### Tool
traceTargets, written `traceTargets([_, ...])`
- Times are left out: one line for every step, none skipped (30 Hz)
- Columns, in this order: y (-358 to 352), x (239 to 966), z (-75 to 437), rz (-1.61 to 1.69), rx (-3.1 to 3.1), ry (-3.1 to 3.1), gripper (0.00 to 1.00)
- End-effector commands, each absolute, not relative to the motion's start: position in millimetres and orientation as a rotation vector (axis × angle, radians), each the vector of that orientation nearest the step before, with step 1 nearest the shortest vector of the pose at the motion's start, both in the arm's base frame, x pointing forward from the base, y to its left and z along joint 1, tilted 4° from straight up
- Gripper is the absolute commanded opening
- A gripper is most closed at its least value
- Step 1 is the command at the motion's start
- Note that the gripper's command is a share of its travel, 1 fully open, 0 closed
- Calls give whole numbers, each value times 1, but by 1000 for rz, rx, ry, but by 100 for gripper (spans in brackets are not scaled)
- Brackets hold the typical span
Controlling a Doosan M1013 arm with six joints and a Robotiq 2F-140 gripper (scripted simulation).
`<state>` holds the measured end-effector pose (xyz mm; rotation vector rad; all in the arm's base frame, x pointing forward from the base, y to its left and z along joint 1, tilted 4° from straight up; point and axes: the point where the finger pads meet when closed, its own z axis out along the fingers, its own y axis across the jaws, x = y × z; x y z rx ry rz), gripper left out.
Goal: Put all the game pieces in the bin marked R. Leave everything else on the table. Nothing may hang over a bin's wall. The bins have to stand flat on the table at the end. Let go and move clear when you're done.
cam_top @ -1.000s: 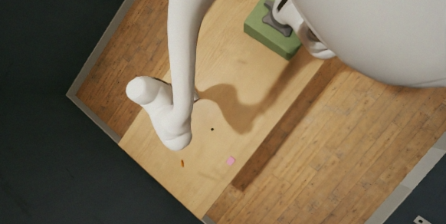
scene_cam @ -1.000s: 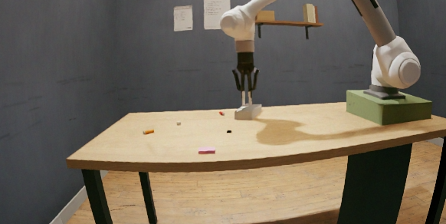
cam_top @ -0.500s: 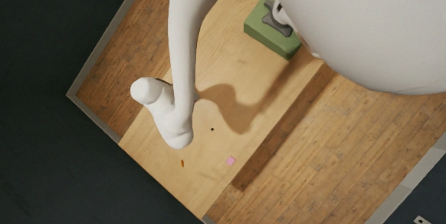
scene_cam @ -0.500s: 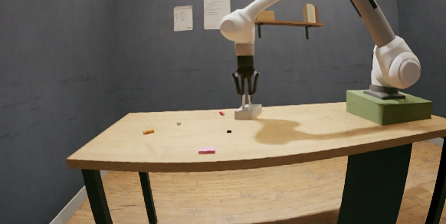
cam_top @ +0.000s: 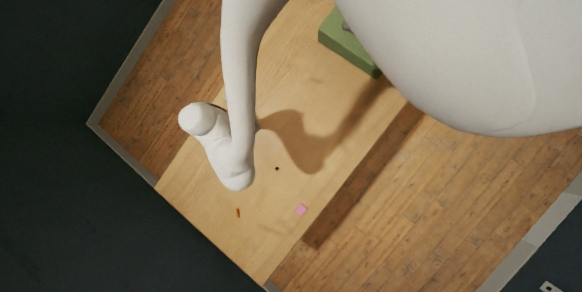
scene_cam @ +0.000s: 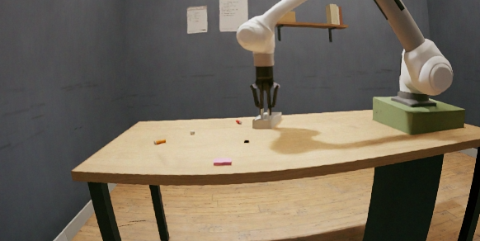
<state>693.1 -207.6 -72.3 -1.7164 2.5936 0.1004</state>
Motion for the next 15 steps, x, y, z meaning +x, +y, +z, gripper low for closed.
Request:
traceTargets([-208, 694, -72, 99, -1716, 2593, 21])
traceTargets([-208, 694, -72, 99, -1716, 2593, 21])
traceTargets([-208, 694, -72, 99, -1716, 2593, 21])
traceTargets([-208, 694, -72, 99, -1716, 2593, 21])
traceTargets([-208, 694, -72, 99, -1715, 2593, 21])
traceTargets([-208, 694, -72, 99, -1715, 2593, 21])
traceTargets([-208, 694, -72, 99, -1715, 2593, 21])
traceTargets([-208, 694, -72, 99, -1716, 2593, 21])
traceTargets([-208, 694, -72, 99, -1716, 2593, 21])
traceTargets([-208, 694, -72, 99, -1715, 2593, 27])
traceTargets([-208, 694, -72, 99, -1715, 2593, 27])
traceTargets([-208, 694, -72, 99, -1715, 2593, 27])
traceTargets([-208, 694, -72, 99, -1715, 2593, 27])
traceTargets([-208, 694, -72, 99, -1715, 2593, 27])
traceTargets([-208, 694, -72, 99, -1715, 2593, 27])
